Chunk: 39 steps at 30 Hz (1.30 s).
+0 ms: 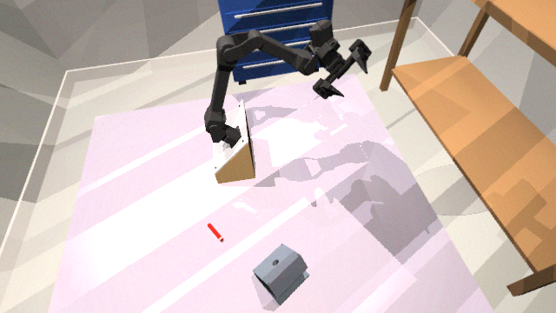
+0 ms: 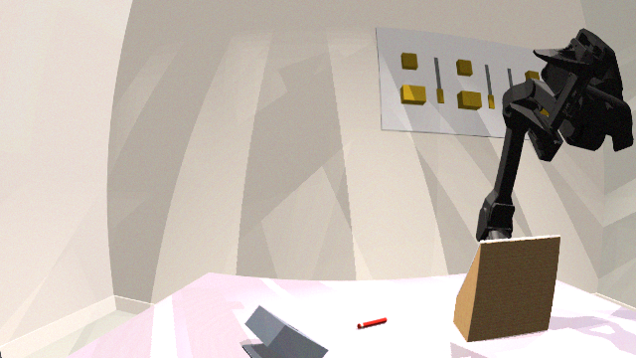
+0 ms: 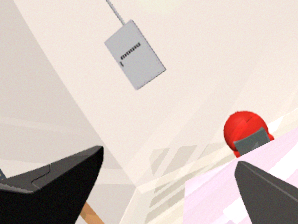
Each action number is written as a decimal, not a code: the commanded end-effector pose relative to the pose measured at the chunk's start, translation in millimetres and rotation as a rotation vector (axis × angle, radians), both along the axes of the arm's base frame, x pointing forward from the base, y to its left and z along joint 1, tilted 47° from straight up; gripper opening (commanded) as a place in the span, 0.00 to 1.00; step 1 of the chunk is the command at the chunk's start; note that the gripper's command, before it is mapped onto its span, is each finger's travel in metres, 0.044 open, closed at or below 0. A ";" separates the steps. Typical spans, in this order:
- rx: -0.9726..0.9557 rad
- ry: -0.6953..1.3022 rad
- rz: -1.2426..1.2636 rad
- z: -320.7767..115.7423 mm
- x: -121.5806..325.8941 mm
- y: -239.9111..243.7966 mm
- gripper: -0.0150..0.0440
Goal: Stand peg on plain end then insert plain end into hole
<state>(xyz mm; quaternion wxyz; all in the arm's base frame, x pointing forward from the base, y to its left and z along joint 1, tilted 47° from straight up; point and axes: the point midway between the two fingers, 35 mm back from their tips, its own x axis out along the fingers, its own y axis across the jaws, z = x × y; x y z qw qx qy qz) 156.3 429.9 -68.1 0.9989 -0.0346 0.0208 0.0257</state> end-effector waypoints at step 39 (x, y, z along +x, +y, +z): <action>-0.782 0.579 -0.437 57.9 255.2 -269.9 1.00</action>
